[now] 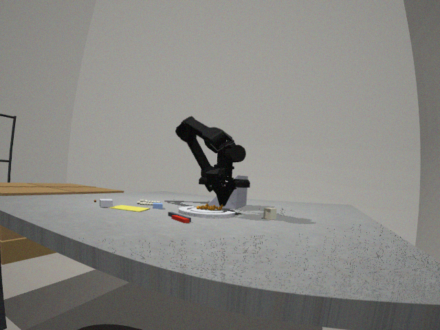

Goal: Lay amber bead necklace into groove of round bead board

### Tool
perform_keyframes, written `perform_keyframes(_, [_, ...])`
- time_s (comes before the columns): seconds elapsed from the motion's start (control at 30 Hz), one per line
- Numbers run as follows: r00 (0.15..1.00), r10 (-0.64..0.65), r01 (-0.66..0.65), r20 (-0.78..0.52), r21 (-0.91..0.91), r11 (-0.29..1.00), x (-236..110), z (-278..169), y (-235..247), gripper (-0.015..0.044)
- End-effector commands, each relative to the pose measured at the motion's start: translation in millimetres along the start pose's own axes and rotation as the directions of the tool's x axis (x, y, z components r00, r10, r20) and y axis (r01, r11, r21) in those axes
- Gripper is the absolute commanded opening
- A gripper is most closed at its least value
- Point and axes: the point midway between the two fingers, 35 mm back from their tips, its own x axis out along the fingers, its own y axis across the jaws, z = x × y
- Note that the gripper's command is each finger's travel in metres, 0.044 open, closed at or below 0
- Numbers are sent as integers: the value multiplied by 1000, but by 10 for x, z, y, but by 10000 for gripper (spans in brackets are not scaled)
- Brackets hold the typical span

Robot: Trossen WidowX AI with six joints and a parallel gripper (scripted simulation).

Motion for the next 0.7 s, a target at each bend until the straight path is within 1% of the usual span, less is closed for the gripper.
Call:
perform_keyframes(0.0, [1000, 2, -2, -4, 3, 1000, -7, -25, 53, 0])
perform_keyframes(0.53, [1000, 2, -2, -4, 3, 1000, 127, -25, 52, 0])
perform_keyframes(0.57, [1000, 9, -9, 1, 5, 1000, 70, -21, 72, 26])
perform_keyframes(0.67, [1000, 9, -9, 1, 5, 1000, 70, -21, 72, 105])
